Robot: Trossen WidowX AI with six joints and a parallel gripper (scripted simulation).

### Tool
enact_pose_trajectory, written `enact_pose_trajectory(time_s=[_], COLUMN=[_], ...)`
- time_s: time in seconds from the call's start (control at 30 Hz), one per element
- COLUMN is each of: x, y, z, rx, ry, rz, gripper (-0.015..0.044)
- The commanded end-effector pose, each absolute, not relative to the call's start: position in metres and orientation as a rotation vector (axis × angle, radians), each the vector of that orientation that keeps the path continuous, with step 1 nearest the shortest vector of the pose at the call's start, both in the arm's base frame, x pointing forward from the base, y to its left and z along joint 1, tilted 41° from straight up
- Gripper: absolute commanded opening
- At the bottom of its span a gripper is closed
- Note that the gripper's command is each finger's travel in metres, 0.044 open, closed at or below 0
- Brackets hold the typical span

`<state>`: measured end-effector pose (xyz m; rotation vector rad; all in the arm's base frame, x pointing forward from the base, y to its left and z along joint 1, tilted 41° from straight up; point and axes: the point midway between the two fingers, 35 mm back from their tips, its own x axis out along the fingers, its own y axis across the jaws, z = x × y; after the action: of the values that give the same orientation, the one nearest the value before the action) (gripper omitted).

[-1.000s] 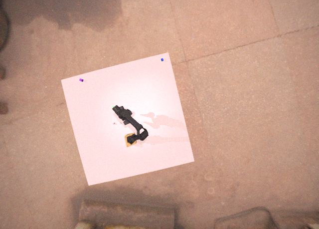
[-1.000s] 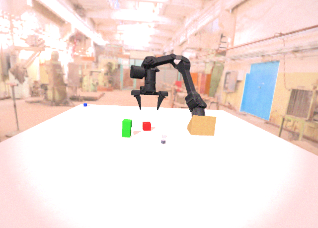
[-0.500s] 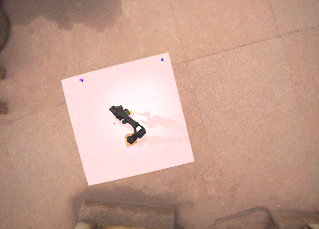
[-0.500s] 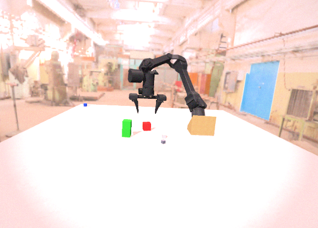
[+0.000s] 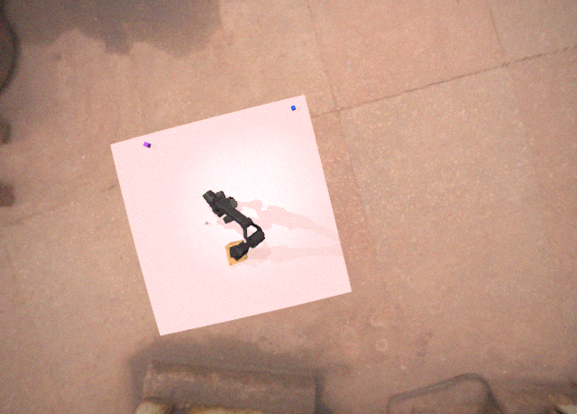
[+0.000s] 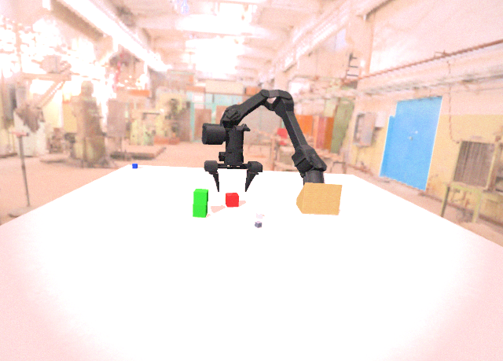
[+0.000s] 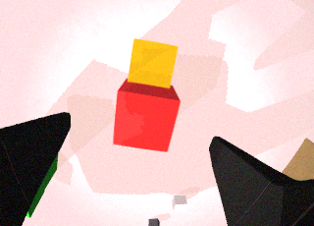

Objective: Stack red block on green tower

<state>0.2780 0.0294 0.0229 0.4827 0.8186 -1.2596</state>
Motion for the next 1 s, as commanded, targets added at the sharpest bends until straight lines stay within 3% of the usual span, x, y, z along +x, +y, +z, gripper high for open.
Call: enact_pose_trajectory(time_s=[0.0, 0.97], x=[0.278, 0.28], y=[0.025, 0.003], z=[0.018, -0.006], rx=[0.474, 0.473], ry=[0.82, 0.818], rz=[-1.258, -1.259], gripper=[0.044, 0.044])
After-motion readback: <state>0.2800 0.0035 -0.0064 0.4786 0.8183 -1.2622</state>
